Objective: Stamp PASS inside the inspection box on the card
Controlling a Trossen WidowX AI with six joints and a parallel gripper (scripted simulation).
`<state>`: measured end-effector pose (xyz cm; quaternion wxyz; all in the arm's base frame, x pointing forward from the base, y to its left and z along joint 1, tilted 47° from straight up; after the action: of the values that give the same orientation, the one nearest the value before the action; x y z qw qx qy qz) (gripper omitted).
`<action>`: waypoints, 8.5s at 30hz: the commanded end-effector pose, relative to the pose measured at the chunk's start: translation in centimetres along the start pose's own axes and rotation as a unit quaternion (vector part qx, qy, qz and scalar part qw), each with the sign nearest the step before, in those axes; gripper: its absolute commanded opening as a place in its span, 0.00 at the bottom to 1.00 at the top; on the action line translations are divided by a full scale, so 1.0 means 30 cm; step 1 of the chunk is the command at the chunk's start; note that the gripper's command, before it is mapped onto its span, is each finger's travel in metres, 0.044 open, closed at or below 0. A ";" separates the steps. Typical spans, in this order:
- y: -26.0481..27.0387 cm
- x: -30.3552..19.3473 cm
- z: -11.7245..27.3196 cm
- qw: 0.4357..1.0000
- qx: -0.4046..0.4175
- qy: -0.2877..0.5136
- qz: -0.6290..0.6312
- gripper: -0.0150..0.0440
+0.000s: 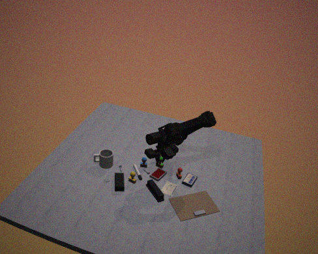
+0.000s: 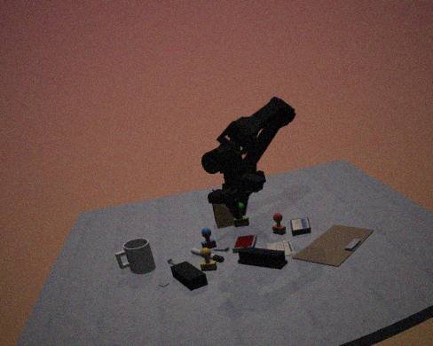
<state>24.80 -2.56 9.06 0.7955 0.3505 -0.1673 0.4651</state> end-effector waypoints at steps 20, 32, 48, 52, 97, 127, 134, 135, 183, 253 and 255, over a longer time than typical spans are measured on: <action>0.004 -0.004 -0.055 1.000 0.001 0.002 -0.002 0.25; 0.004 -0.004 -0.082 1.000 0.001 0.002 -0.002 0.25; 0.006 -0.004 -0.117 1.000 0.001 0.002 -0.003 0.25; 0.007 -0.004 -0.126 1.000 0.001 0.002 -0.003 0.25; 0.013 -0.005 -0.187 1.000 0.002 0.001 0.000 0.25; 0.014 -0.005 -0.193 1.000 0.002 0.001 0.000 0.25; 0.014 -0.005 -0.193 1.000 0.002 0.001 0.000 0.25; 0.014 -0.005 -0.193 1.000 0.002 0.001 0.000 0.25; 0.013 -0.005 -0.188 1.000 0.002 0.001 0.000 0.25; -0.025 0.144 0.008 0.958 0.001 0.011 -0.286 0.25; -0.026 0.159 0.008 0.950 0.001 0.012 -0.313 0.25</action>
<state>27.40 -0.51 11.25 0.8937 0.3771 -0.0564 0.2363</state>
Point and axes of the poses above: the point midway between the two fingers, 35 mm back from their tips, its own z axis back along the fingers, its own y axis across the jaws, x = y × z, the point moved 5 cm from there along z, back along the fingers, and after that the axes turned 7 degrees about z, right-handed, at the moved point
